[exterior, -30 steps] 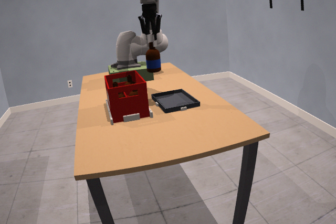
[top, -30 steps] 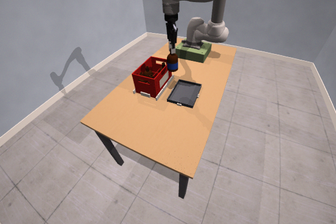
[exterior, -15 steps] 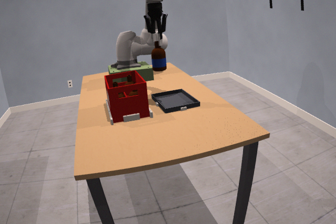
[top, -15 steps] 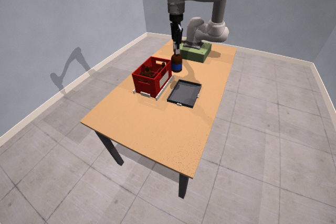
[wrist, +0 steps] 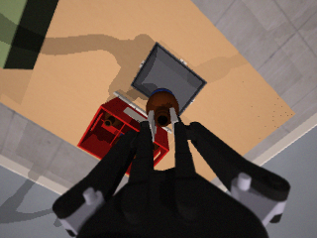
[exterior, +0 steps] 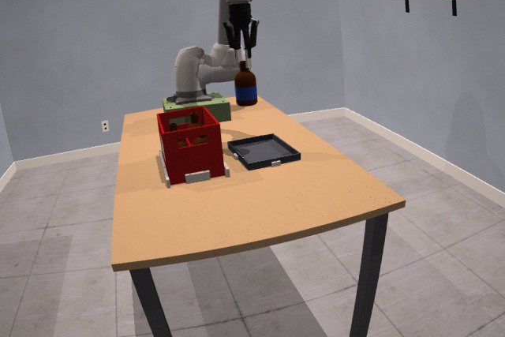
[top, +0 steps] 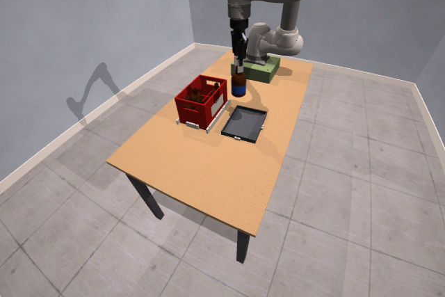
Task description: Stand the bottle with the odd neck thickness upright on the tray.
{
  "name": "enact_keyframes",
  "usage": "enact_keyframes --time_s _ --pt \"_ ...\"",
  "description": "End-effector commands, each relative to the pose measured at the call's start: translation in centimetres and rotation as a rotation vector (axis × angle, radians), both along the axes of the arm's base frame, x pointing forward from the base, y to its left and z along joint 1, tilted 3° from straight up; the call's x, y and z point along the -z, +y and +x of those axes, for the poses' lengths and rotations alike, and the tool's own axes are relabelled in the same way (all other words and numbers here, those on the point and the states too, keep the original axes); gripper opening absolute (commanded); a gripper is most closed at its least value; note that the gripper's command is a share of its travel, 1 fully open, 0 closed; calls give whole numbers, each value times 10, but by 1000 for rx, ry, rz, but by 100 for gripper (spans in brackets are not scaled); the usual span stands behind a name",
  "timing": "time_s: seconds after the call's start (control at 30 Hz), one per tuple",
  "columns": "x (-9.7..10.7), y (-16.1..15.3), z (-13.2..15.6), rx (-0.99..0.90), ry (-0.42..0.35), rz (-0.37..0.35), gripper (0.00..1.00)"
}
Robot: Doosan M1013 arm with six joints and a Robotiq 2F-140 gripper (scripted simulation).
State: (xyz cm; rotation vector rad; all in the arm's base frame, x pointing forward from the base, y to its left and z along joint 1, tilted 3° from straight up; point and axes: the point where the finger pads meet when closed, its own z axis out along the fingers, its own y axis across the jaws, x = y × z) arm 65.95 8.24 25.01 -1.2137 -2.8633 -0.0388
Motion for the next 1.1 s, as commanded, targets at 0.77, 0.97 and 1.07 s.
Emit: enact_keyframes --time_s 0.77,0.97,1.07 --pt "-1 34 1 3 4 5 0" --pt "-1 36 2 3 4 5 0" --pt "-1 37 2 3 4 5 0"
